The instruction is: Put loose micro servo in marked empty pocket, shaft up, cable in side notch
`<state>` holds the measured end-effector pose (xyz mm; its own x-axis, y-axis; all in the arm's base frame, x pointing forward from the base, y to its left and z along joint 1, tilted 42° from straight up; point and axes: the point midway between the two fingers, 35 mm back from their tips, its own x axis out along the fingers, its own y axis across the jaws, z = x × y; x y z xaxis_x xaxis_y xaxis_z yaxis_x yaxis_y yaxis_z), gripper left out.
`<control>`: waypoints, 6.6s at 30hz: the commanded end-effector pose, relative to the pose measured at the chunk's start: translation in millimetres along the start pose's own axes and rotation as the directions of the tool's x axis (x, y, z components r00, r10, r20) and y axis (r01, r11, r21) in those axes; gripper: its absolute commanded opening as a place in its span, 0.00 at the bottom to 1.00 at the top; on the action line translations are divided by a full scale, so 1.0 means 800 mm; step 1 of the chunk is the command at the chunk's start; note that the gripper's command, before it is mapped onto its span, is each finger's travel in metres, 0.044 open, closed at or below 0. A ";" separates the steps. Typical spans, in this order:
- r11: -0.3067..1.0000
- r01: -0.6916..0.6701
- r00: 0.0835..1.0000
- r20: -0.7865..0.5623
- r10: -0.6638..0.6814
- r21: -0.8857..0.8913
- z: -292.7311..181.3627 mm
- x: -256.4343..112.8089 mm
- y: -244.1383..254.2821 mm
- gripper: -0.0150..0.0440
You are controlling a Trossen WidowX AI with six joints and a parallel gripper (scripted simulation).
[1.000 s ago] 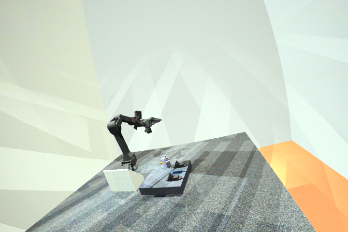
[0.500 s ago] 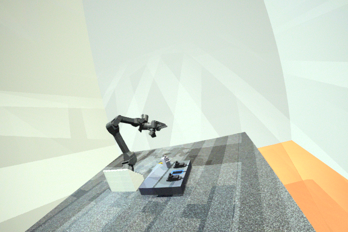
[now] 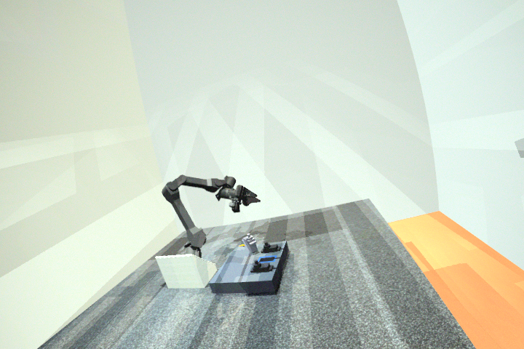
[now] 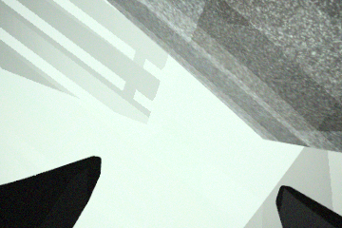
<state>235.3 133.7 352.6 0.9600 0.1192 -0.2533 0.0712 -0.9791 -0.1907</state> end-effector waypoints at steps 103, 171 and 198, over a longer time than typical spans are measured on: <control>0.493 -0.651 0.334 0.801 -0.497 0.577 0.246 0.053 0.179 0.96; 0.408 -0.728 0.334 0.804 -0.492 0.551 0.285 0.051 0.316 0.25; -0.376 -0.914 0.334 0.804 -0.491 0.149 0.285 0.051 0.316 0.25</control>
<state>230.3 -70.6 78.6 0.0674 0.6574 -0.7506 -0.9666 0.2295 0.1143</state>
